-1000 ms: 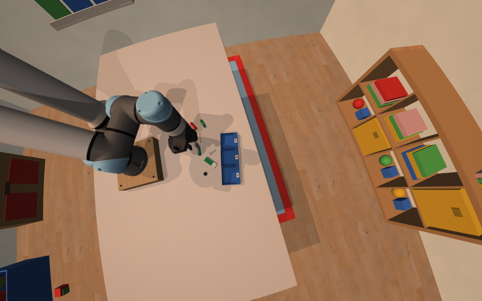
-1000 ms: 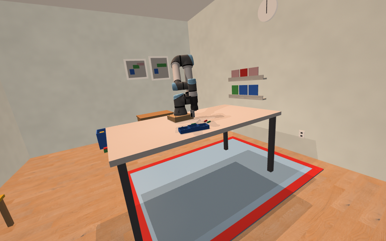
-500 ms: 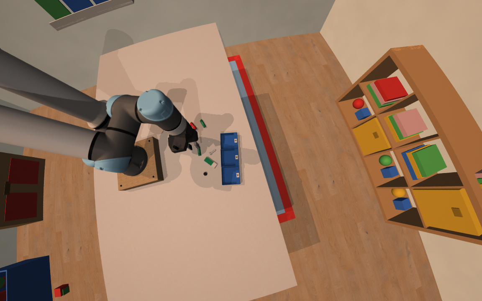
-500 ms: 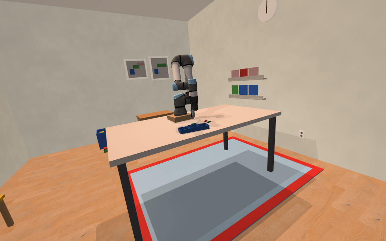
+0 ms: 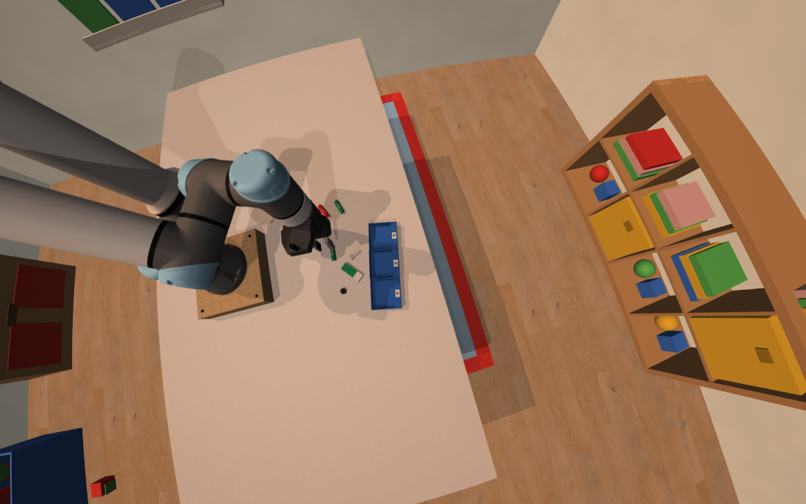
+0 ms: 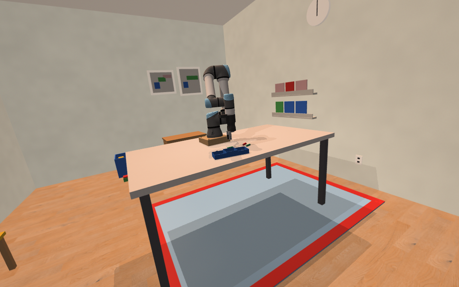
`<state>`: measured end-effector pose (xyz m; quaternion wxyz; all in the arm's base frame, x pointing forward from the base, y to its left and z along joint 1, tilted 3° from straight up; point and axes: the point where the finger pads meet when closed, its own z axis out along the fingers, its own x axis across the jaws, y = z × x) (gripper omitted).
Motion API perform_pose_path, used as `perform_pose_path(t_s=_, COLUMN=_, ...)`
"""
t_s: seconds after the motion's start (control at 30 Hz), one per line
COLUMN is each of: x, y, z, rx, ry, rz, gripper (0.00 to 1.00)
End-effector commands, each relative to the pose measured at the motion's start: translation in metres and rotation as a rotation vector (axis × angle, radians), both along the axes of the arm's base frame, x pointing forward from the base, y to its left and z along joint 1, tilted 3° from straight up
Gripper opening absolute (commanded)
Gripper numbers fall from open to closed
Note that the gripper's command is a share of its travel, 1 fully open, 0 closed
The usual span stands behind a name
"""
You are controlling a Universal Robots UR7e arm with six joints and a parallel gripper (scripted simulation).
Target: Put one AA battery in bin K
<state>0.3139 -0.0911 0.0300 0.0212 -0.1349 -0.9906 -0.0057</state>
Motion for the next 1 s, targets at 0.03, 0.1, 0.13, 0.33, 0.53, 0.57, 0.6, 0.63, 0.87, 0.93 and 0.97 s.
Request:
perform_pose_path(t_s=0.03, x=0.0, y=0.0, z=-0.004, rx=-0.001, ry=-0.001, rz=0.0, gripper=0.6)
perform_pose_path(t_s=0.1, x=0.0, y=0.0, z=-0.012, rx=-0.001, ry=-0.001, rz=0.0, gripper=0.6)
perform_pose_path(t_s=0.13, x=0.0, y=0.0, z=-0.016, rx=-0.001, ry=-0.001, rz=0.0, gripper=0.6)
perform_pose_path(t_s=0.33, x=-0.001, y=0.0, z=-0.032, rx=-0.001, ry=-0.001, rz=0.0, gripper=0.6)
perform_pose_path(t_s=0.53, x=-0.001, y=0.0, z=-0.056, rx=-0.001, ry=-0.001, rz=0.0, gripper=0.6)
perform_pose_path(t_s=0.57, x=-0.001, y=0.0, z=-0.06, rx=-0.001, ry=-0.001, rz=0.0, gripper=0.6)
perform_pose_path(t_s=0.6, x=-0.001, y=0.0, z=-0.062, rx=-0.001, ry=-0.001, rz=0.0, gripper=0.6)
perform_pose_path(t_s=0.63, x=-0.001, y=0.0, z=-0.062, rx=-0.001, ry=-0.001, rz=0.0, gripper=0.6)
perform_pose_path(t_s=0.87, x=-0.001, y=0.0, z=-0.062, rx=-0.001, ry=-0.001, rz=0.0, gripper=0.6)
perform_pose_path(t_s=0.93, x=-0.001, y=0.0, z=-0.063, rx=-0.001, ry=-0.001, rz=0.0, gripper=0.6)
perform_pose_path(t_s=0.97, x=-0.001, y=0.0, z=-0.065, rx=-0.001, ry=-0.001, rz=0.0, gripper=0.6)
